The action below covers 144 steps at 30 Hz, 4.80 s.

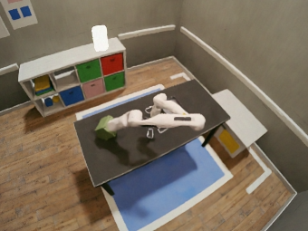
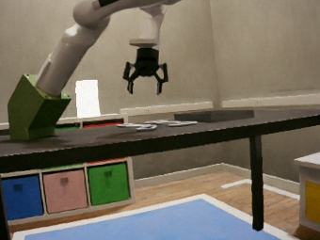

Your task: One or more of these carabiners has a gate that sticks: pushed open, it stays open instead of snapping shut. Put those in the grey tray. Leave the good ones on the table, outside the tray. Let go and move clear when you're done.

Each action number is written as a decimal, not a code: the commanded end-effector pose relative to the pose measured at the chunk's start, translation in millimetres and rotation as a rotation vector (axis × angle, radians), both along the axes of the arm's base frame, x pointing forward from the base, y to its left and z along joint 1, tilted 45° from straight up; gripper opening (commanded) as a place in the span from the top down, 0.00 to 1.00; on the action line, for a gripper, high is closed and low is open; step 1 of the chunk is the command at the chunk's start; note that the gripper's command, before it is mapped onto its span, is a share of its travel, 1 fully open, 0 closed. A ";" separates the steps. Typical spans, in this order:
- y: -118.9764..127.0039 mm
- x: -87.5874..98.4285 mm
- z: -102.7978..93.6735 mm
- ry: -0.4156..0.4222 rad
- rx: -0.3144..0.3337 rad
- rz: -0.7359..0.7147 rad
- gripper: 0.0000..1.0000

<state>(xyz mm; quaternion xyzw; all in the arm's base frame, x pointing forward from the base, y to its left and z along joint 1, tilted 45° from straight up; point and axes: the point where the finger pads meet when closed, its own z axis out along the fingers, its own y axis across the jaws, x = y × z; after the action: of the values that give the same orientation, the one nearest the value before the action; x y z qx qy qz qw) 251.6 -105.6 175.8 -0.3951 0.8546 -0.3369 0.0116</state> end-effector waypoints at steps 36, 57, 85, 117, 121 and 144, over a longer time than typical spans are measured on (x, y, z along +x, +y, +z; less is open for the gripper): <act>0.2 -0.4 -1.2 -0.119 -0.013 0.093 0.00; -15.8 13.3 -22.9 -0.149 -0.016 0.116 0.00; -16.4 13.0 -22.8 -0.147 -0.016 0.115 0.00; 38.0 9.4 6.8 -0.020 0.007 0.024 0.00; 38.0 9.4 6.8 -0.020 0.007 0.024 0.00; 88.5 5.3 34.1 -0.056 0.005 0.053 0.00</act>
<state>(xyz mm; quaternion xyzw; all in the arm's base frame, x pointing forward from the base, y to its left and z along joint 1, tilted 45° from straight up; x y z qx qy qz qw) 257.6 -16.7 207.3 -0.4103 0.8447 -0.3406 0.0457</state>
